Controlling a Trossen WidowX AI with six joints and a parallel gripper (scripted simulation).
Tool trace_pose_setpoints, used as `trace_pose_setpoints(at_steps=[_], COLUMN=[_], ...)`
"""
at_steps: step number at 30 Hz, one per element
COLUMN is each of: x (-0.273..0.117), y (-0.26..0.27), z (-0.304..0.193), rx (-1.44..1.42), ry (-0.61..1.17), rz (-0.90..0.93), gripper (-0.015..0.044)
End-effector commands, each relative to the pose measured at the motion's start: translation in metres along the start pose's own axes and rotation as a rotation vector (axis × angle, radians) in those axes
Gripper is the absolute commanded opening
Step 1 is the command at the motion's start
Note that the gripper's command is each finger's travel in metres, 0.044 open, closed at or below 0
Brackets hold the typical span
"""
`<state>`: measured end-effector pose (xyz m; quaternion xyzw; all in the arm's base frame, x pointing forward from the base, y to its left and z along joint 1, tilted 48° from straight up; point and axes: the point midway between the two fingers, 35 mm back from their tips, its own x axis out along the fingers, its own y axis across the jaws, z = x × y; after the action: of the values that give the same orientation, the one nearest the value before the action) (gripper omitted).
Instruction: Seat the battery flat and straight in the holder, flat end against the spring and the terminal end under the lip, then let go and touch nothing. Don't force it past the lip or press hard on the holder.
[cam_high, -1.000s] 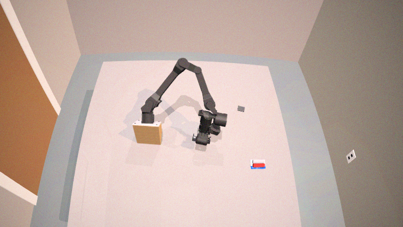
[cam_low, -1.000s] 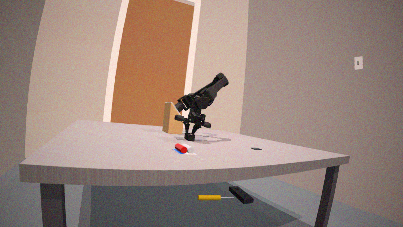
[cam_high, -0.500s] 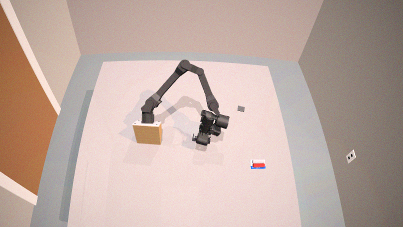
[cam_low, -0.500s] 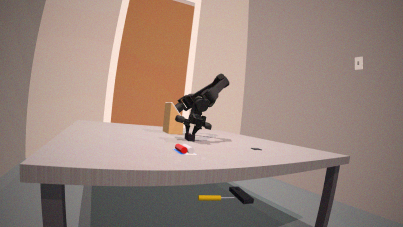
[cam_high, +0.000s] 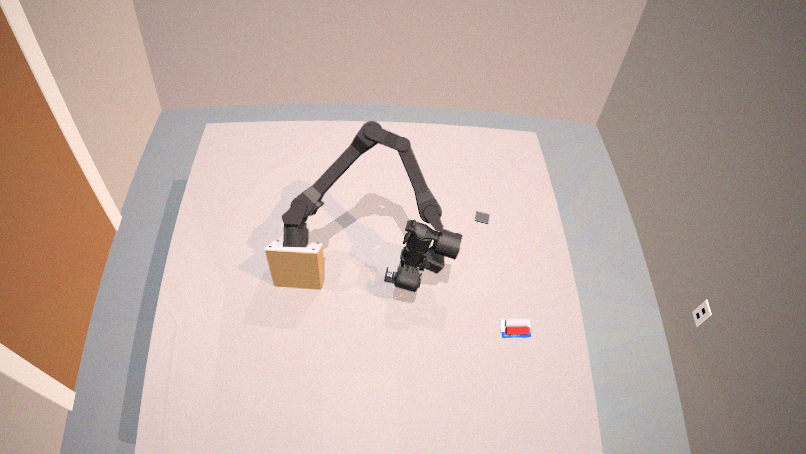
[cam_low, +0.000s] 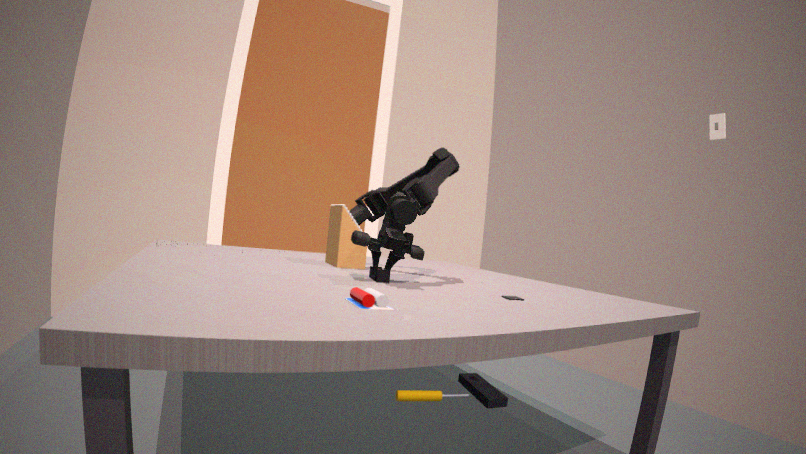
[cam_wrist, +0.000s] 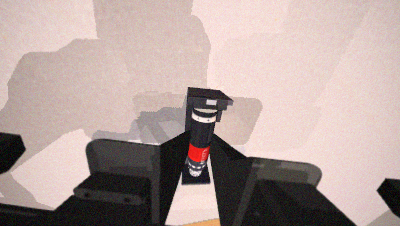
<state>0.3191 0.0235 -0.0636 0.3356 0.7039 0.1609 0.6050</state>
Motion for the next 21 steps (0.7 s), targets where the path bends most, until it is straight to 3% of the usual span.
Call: trace_pose_setpoints(at_steps=[1,21], x=[0.0005,-0.0006], y=[-0.0003,-0.0001], z=[0.0015,0.0076], rx=[0.001,0.0], ry=[0.009,0.017], rz=[0.001,0.0], gripper=[0.0072,0.0072])
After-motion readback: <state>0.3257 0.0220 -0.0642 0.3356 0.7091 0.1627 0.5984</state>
